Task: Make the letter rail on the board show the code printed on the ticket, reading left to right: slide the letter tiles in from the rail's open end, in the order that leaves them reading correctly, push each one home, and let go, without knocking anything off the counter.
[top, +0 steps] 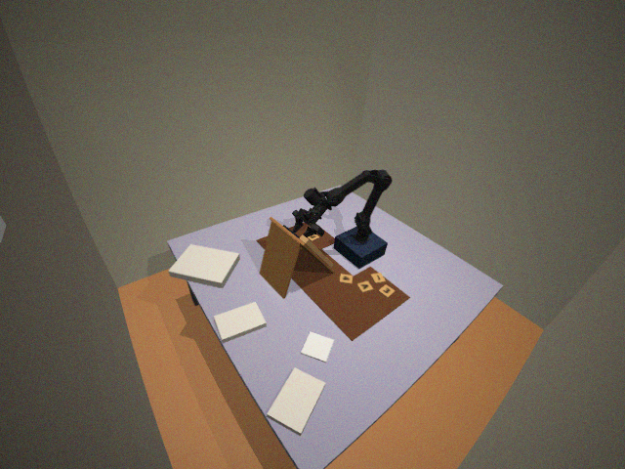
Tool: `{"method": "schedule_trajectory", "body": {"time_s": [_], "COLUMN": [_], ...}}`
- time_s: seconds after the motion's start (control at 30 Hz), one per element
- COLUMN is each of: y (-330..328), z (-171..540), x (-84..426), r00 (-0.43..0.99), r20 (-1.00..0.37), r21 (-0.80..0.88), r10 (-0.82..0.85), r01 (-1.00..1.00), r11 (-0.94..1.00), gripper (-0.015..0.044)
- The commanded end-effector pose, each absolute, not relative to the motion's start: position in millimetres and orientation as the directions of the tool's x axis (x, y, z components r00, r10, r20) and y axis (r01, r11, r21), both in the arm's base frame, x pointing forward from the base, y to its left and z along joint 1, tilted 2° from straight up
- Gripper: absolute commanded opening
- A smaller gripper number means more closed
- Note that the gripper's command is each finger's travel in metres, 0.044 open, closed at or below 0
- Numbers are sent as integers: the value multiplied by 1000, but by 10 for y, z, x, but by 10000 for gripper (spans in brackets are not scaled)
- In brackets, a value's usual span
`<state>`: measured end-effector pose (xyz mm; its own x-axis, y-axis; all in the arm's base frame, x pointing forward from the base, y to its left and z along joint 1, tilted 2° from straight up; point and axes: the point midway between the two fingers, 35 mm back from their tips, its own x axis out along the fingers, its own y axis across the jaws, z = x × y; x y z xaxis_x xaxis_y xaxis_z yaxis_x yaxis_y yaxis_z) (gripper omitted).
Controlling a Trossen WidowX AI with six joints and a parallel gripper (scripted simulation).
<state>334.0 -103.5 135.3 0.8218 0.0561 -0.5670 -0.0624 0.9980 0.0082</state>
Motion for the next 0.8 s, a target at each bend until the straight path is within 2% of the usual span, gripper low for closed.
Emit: {"method": "schedule_trajectory", "body": {"time_s": [0.0, 0.77], "y": [-1008, -864], "z": [1362, 1365], "x": [3337, 3331], "r00": [824, 824], "r20": [-564, -564], "r21": [7, 8], "r10": [53, 53], "r01": [-59, -59], "r11": [998, 998], "gripper": [0, 0]}}
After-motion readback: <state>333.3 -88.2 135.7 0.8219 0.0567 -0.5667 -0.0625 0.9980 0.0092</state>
